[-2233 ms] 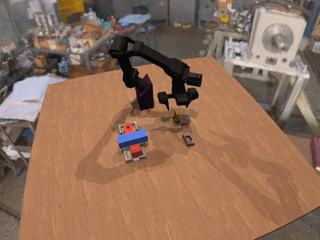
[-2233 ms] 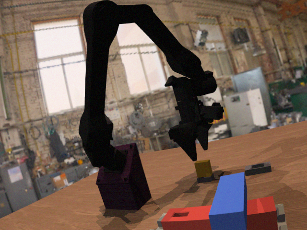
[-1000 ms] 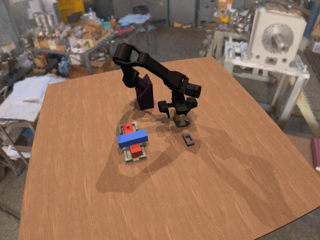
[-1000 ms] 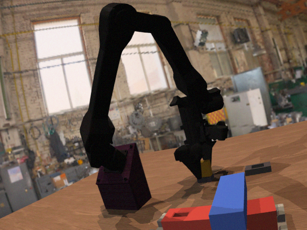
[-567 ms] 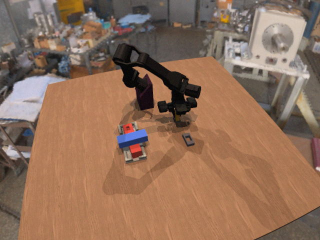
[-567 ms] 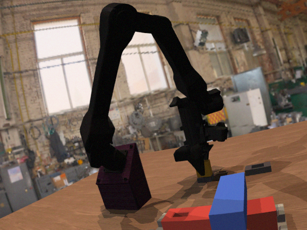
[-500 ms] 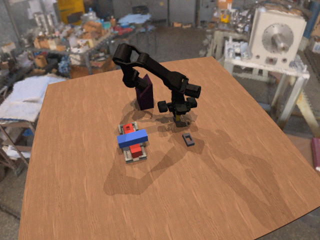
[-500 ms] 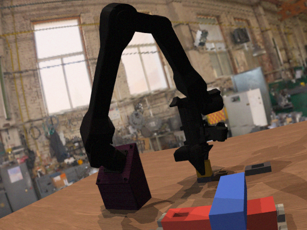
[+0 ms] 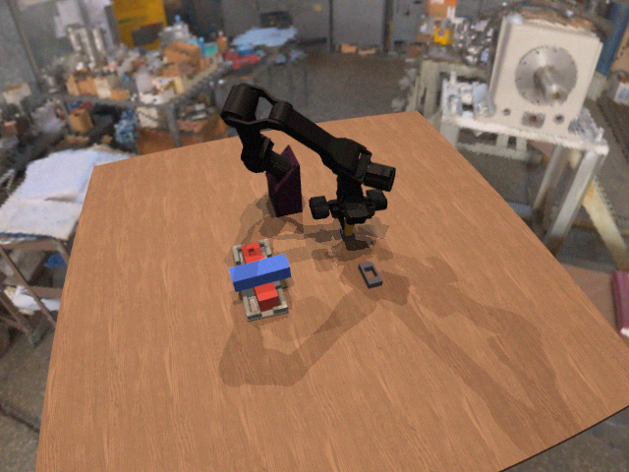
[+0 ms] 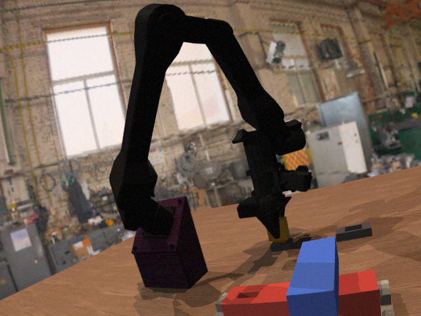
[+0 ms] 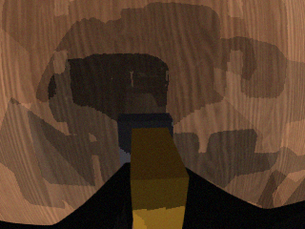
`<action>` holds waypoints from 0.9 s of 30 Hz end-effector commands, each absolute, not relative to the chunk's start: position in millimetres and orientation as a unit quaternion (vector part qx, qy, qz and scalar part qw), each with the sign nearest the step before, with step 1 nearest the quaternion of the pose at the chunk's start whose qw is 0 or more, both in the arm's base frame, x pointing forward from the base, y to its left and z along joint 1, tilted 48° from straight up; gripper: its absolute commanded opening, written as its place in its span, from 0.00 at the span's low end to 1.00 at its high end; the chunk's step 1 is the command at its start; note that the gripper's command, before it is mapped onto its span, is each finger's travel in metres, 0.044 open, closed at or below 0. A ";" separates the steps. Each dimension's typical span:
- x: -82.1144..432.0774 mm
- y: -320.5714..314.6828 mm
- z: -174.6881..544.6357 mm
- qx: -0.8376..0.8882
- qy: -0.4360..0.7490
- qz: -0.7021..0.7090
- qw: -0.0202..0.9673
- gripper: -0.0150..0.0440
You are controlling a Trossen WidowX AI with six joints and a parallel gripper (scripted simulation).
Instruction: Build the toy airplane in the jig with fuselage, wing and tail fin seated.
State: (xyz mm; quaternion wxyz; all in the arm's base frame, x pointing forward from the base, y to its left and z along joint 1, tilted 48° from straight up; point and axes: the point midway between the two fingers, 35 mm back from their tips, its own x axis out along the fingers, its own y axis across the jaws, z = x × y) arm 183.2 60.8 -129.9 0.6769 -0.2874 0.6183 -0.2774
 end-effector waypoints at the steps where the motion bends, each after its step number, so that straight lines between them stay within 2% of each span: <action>1: 184.1 68.7 -124.8 -0.284 0.620 -0.278 0.676 0.25; 27: 181.1 125.2 -77.4 -0.283 0.619 -0.275 0.679 0.25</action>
